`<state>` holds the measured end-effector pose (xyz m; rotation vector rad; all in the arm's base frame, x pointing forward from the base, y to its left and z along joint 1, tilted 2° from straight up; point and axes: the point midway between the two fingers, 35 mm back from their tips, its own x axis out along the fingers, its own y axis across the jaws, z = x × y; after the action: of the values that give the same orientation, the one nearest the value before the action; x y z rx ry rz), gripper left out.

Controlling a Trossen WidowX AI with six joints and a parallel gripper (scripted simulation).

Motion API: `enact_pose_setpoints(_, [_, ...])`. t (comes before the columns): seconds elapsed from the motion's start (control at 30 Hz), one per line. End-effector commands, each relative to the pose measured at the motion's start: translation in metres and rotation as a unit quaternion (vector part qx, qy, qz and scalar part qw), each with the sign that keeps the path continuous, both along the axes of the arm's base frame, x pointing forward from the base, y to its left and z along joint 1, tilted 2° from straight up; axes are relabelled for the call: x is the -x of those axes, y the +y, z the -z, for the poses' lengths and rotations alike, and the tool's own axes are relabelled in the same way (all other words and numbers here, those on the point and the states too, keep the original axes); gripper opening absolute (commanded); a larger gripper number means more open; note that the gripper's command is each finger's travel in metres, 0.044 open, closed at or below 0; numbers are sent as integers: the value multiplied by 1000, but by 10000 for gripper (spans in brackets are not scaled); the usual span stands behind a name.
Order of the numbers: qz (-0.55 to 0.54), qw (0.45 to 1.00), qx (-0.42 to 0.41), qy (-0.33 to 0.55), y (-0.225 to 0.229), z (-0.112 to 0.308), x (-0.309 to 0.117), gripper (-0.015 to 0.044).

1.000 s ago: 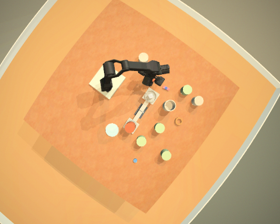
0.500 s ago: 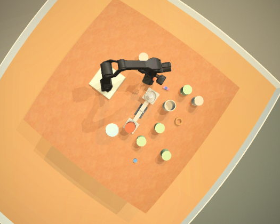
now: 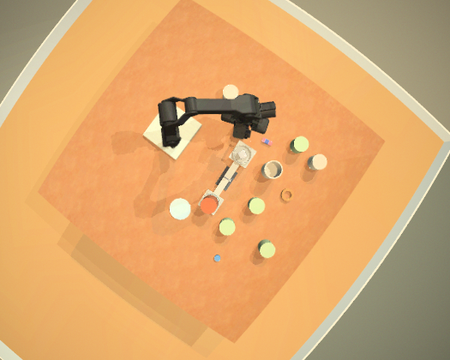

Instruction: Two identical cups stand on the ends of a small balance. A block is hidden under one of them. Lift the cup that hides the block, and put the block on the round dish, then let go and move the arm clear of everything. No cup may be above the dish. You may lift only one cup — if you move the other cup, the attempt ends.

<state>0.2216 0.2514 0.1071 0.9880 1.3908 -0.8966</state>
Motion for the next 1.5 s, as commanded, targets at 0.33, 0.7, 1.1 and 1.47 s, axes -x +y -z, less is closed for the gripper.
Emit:
enact_pose_setpoints(0.33, [-227,974,-3,-22,-13,-11,-21,260])
enact_pose_setpoints(0.7, [-396,917,1,-42,-30,-22,-40,260])
enact_pose_setpoints(1.1, [-555,830,18,-58,-58,-34,-61,260])
enact_pose_setpoints(1.47, [-689,722,26,-52,-74,-37,-68,260])
